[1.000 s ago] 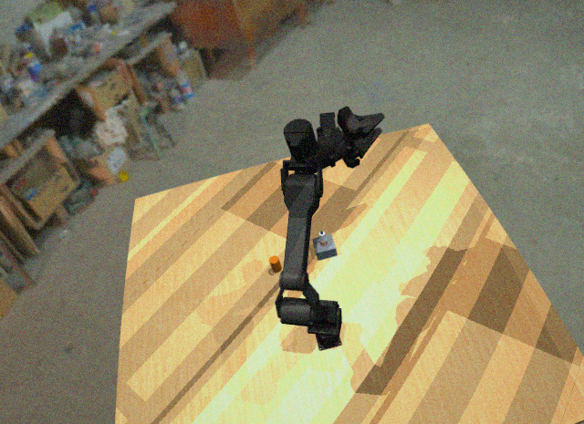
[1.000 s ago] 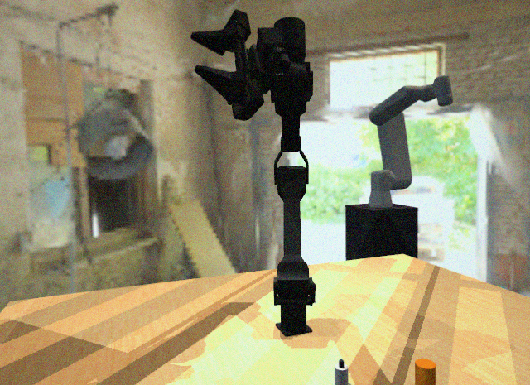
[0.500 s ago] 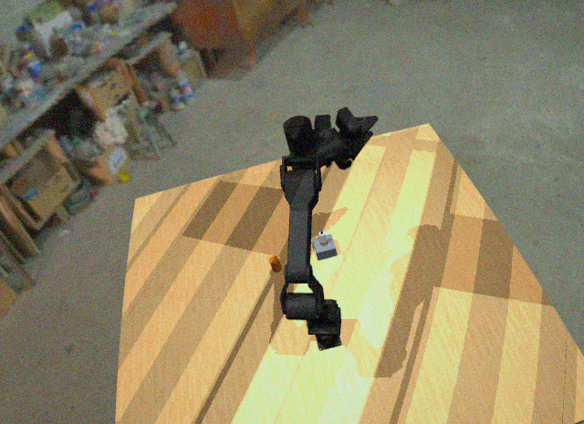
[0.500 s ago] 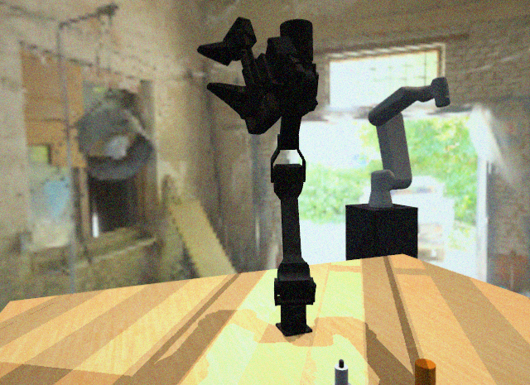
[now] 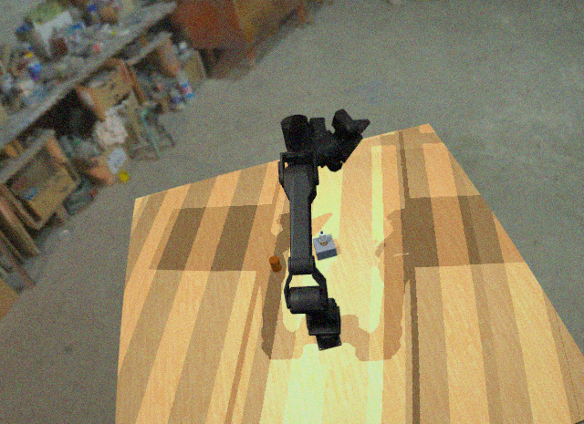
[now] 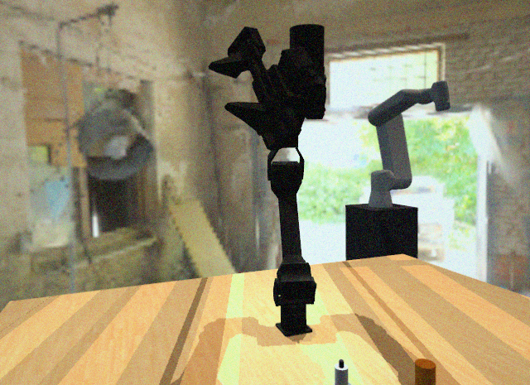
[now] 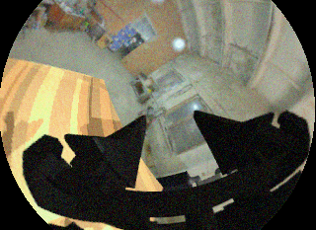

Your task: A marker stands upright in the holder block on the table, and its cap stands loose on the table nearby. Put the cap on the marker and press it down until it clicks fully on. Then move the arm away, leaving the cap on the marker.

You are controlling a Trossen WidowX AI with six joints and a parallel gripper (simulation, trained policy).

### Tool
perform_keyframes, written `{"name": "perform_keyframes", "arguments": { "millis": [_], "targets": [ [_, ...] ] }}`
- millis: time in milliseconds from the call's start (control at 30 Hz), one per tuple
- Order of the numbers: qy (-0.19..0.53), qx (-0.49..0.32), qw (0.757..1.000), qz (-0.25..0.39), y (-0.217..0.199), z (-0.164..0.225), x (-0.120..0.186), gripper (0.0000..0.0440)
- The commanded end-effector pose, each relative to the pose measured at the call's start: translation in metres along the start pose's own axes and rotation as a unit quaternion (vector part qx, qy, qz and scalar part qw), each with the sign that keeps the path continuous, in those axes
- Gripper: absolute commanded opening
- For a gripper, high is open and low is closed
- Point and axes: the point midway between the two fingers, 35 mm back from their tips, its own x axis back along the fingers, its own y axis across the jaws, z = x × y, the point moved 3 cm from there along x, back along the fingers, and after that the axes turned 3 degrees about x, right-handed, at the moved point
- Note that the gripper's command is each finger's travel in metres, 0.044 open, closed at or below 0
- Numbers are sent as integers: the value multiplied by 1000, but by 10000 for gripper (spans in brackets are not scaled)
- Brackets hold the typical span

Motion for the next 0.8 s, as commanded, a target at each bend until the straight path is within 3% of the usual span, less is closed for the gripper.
{"name": "perform_keyframes", "arguments": {
  "millis": [0,767],
  "targets": [
    [-6,1,1000,-19,12,-6,-1,313],
    [-31,0,992,-119,75,-36,1,316]
  ]
}}
